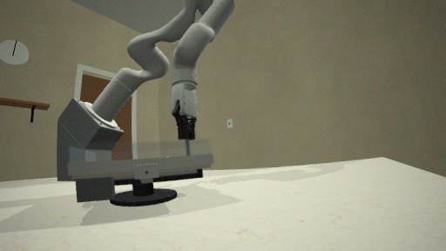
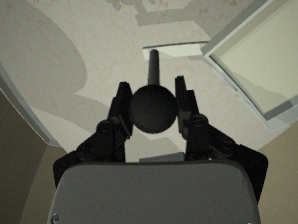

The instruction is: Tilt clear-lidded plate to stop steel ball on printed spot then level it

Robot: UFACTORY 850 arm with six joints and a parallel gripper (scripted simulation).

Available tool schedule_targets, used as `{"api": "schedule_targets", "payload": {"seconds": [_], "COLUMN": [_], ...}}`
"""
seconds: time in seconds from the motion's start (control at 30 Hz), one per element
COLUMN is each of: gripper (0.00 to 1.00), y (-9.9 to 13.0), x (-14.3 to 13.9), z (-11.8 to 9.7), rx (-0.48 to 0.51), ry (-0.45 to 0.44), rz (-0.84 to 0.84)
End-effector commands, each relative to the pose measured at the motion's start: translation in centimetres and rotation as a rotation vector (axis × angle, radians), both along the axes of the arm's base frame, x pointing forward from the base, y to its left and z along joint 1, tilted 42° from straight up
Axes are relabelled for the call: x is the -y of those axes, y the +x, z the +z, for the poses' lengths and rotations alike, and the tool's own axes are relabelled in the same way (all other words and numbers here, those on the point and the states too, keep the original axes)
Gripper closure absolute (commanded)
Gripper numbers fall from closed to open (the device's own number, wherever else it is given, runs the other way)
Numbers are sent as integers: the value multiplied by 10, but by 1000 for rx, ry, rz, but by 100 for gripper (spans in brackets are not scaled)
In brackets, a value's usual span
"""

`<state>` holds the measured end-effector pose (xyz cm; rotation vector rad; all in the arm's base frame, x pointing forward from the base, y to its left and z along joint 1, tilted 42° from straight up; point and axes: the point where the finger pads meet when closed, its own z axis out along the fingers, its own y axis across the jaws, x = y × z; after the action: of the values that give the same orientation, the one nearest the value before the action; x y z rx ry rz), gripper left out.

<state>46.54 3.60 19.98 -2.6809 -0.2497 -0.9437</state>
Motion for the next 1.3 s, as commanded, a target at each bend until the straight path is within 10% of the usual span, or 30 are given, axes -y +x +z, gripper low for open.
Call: {"api": "schedule_targets", "payload": {"seconds": [0.0,1.27], "gripper": [100,100], "y": [3,0], "x": [0,0], "z": [3,0], "rx": [2,2], "ry": [0,0], "rz": [0,0]}}
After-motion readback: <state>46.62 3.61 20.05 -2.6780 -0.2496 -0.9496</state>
